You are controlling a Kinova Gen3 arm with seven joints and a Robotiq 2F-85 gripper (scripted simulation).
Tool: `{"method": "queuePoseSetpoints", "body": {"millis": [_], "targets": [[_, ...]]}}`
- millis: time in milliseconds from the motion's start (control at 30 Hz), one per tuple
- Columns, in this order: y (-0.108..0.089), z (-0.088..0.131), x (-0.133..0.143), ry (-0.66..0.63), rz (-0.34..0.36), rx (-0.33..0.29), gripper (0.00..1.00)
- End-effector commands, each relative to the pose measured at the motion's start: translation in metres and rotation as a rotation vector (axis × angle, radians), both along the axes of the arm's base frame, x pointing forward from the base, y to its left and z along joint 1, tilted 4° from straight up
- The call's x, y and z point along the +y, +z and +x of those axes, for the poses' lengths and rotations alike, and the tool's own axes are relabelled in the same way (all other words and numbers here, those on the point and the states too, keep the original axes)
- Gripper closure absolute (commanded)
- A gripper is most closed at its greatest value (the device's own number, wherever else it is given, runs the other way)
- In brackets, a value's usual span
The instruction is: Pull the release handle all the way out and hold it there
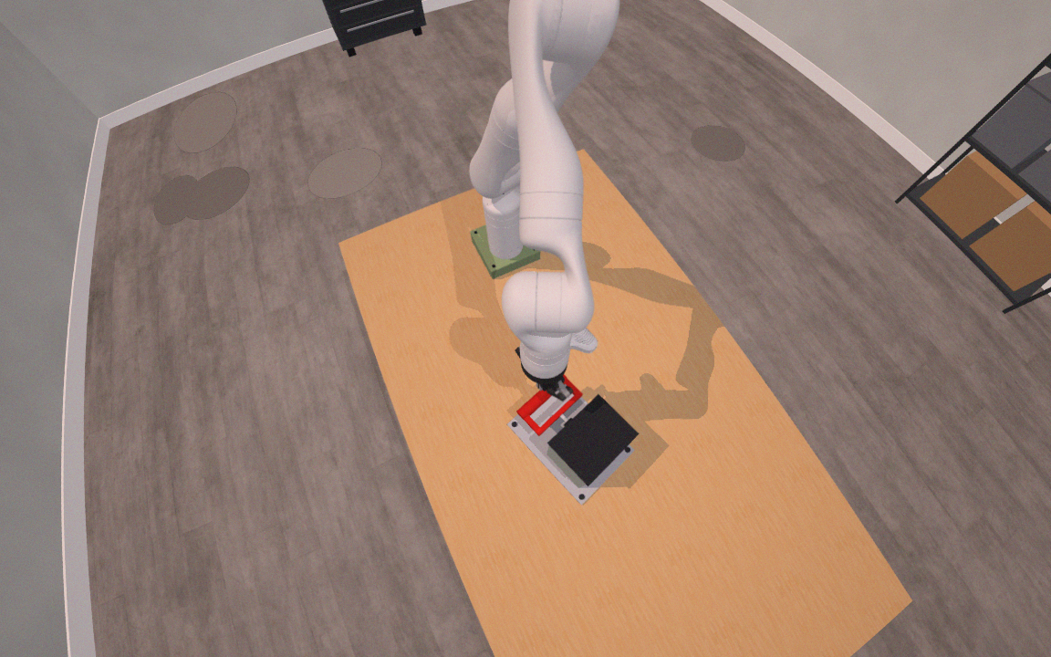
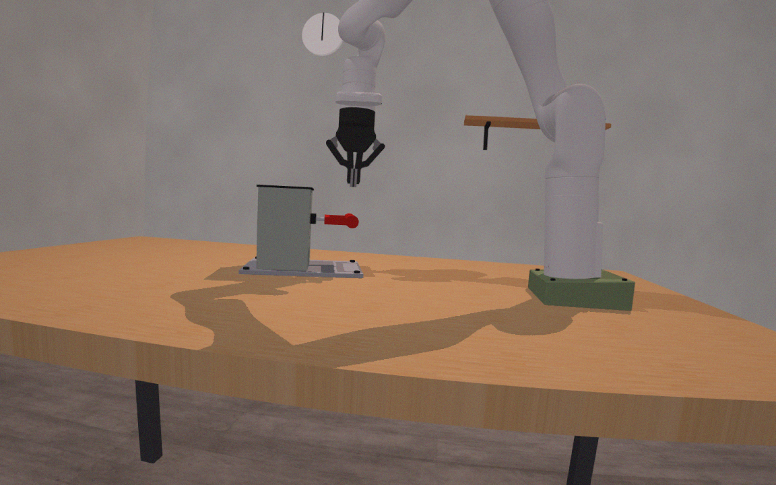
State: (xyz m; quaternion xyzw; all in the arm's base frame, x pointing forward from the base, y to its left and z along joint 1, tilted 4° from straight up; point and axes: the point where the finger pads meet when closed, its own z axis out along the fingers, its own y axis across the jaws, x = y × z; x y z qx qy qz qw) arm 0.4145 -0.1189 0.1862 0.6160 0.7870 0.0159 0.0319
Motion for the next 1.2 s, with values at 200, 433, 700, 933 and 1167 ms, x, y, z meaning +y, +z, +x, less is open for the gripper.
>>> {"method": "queuePoseSetpoints", "body": {"millis": [200,433,700,933,1167], "targets": [[0.0006,0.0039,-0.0008,0.019,-0.01,-0.007,1.0],[0.0006,0.0039,-0.0008,0.019,-0.01,-0.007,0.48],[0.0006,0.0039,-0.0008,0.019,-0.01,-0.007,0.48],[0.0006,0.0039,-0.0008,0.019,-0.01,-0.007,0.48],[0.0006,0.0039,-0.0008,0.019,-0.01,-0.007,0.48]]}}
